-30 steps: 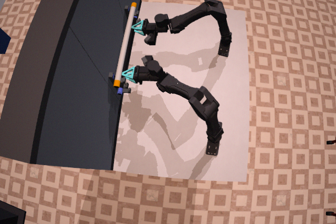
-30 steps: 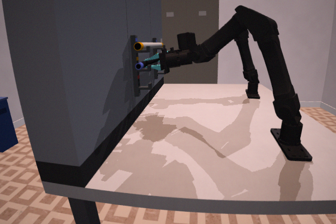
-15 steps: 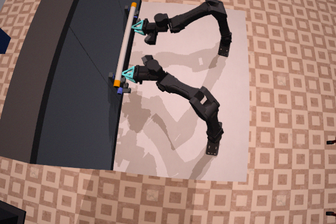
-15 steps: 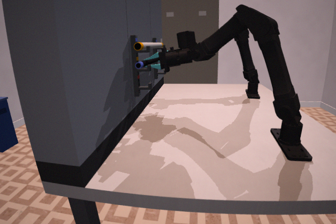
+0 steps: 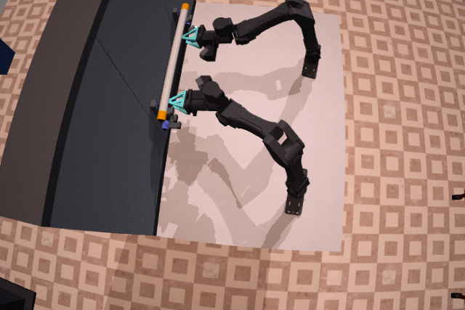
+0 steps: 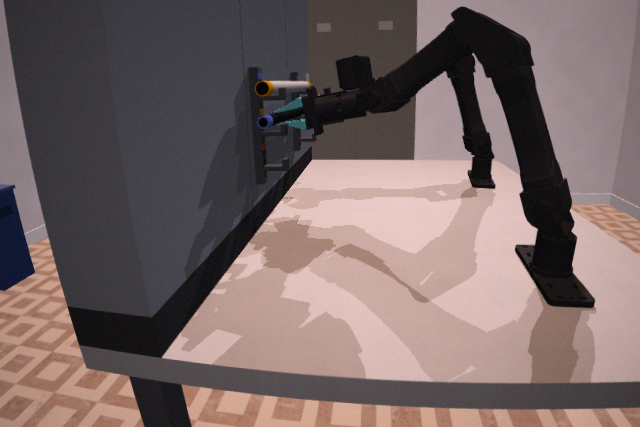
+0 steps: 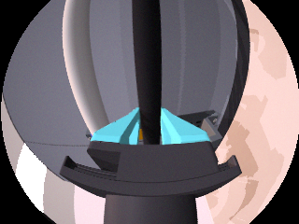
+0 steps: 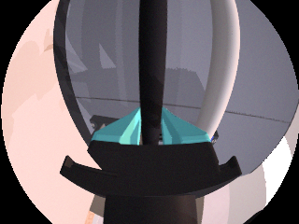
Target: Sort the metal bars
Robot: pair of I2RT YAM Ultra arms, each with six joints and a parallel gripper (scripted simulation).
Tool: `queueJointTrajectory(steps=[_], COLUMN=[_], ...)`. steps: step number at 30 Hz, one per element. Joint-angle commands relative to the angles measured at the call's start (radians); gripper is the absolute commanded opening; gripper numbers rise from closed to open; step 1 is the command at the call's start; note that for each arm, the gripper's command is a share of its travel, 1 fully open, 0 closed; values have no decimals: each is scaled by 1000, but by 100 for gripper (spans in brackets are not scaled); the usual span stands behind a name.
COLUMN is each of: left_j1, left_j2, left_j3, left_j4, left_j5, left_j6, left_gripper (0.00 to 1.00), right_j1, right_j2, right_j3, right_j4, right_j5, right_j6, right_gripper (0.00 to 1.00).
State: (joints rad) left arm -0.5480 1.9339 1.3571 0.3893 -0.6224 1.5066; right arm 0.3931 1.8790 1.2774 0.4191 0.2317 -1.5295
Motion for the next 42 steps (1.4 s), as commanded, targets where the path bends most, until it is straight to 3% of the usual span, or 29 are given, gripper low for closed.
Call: queueJointTrajectory(steps=[1, 42], left_j1=[4, -11], left_j2=[-65, -95], left_j3=[58, 51], left_j4=[59, 31], left_j5=[-7, -21], left_j6=[62, 58], left_gripper=[0, 0], right_j1=[-4, 2], right_j2=[-66, -102], right_j3=[65, 54], right_j4=[49, 19], right_j5=[0, 5], right_j6=[-42, -40], right_gripper=[0, 0])
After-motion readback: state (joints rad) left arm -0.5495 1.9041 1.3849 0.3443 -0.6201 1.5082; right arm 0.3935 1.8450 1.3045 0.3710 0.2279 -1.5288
